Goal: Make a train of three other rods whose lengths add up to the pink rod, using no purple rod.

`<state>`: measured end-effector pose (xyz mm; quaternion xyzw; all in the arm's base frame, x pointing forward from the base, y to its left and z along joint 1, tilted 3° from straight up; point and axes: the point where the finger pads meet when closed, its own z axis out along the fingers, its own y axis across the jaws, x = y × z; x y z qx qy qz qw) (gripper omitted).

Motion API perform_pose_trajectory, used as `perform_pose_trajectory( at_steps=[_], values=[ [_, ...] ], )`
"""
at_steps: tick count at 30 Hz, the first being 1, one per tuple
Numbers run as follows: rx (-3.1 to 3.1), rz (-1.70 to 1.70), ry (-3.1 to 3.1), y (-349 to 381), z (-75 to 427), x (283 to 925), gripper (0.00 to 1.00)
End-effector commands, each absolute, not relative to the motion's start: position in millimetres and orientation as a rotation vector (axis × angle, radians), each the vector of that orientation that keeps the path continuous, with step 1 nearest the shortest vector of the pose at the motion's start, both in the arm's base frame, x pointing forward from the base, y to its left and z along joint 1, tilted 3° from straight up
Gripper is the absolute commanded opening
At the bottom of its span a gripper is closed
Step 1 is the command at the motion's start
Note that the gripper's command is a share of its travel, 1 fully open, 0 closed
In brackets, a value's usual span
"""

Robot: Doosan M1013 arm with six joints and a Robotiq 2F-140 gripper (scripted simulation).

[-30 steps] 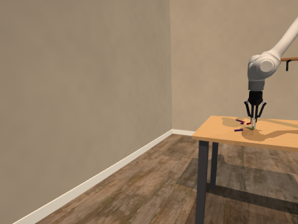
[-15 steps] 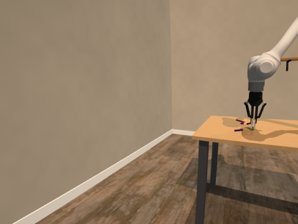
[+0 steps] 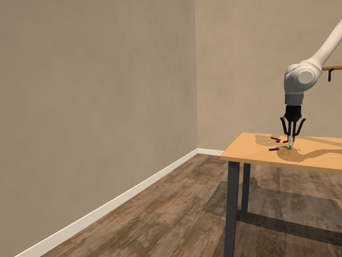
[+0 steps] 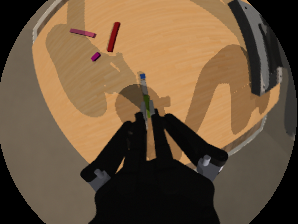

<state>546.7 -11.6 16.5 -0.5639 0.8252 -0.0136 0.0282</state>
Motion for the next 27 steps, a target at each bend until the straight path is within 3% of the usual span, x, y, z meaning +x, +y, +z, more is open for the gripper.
perform_pose_trajectory(
  at_steps=[1, 16, 27],
  values=[
    [-1.745, -0.032, 2.552, -11.2, 11.2, 541.7, 0.03],
    [-1.745, -0.032, 2.552, -11.2, 11.2, 541.7, 0.03],
    [-1.745, -0.032, 2.552, -11.2, 11.2, 541.7, 0.12]
  ],
)
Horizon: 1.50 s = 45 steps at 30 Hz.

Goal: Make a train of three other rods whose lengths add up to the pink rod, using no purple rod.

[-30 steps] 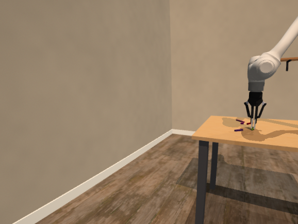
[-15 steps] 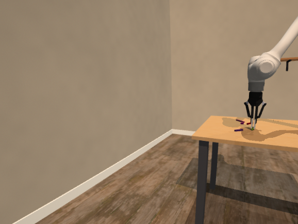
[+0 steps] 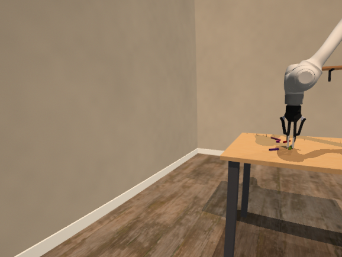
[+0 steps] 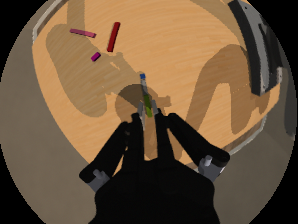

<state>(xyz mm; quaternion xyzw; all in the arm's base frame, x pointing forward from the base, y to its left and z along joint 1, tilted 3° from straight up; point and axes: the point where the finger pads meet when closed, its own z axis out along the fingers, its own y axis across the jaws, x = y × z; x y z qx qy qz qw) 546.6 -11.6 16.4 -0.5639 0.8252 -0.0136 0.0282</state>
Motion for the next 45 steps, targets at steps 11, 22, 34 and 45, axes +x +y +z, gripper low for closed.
perform_pose_trajectory(
  at_steps=[11, 22, 34, 45],
  values=[
    [-1.745, -0.032, 2.552, -11, 11, 542, 0.15],
    [-1.745, -0.032, 2.552, -11, 21, 541, 0.15],
    [-1.745, -0.032, 2.552, -12, 76, 538, 0.15],
    [-1.745, -0.032, 2.552, -12, 101, 537, 0.15]
  ],
)
